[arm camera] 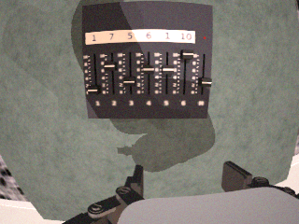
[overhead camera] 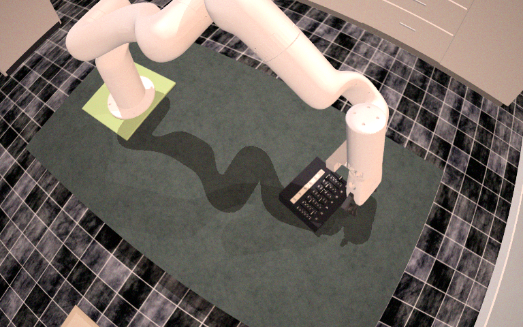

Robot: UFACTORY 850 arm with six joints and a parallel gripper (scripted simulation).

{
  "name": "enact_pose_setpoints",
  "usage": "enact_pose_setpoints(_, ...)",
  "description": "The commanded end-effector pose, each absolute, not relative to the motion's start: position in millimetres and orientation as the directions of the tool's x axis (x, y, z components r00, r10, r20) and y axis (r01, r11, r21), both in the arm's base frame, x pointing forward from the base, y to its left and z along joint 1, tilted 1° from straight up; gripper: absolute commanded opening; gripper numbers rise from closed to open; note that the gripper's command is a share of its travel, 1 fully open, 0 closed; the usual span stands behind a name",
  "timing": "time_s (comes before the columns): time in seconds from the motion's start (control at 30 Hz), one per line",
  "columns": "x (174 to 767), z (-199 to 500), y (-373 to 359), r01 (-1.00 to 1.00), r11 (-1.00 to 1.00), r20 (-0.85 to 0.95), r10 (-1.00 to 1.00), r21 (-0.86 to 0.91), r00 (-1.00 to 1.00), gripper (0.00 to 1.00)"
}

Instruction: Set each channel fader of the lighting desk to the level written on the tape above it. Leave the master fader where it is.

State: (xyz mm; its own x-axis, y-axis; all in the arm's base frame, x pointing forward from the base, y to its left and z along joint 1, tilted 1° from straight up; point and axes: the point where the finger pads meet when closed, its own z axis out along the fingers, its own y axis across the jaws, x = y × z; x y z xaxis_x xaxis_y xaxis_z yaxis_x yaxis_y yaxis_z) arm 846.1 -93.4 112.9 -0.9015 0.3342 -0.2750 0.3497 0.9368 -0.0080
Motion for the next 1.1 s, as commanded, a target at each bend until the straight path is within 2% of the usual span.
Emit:
enact_pose_setpoints(0.0, 847, 115, -93, 0.350, 0.937, -0.278, 0.334, -0.007, -0.901, 1.00)
enact_pose_setpoints(0.37, 847, 115, -93, 0.354, 0.935, -0.277, 0.338, -0.006, -0.899, 1.00)
enact_pose_setpoints(0.57, 840, 119, -94, 0.435, 0.900, -0.259, 0.423, 0.015, -0.868, 1.00)
enact_pose_setpoints(0.83, 790, 149, -93, 0.818, 0.571, -0.136, 0.818, 0.072, -0.559, 1.00)
enact_pose_setpoints(1.0, 752, 171, -90, 0.956, 0.290, -0.062, 0.956, 0.054, -0.286, 1.00)
enact_pose_setpoints(1.07, 752, 171, -90, 0.956, 0.290, -0.062, 0.956, 0.054, -0.286, 1.00)
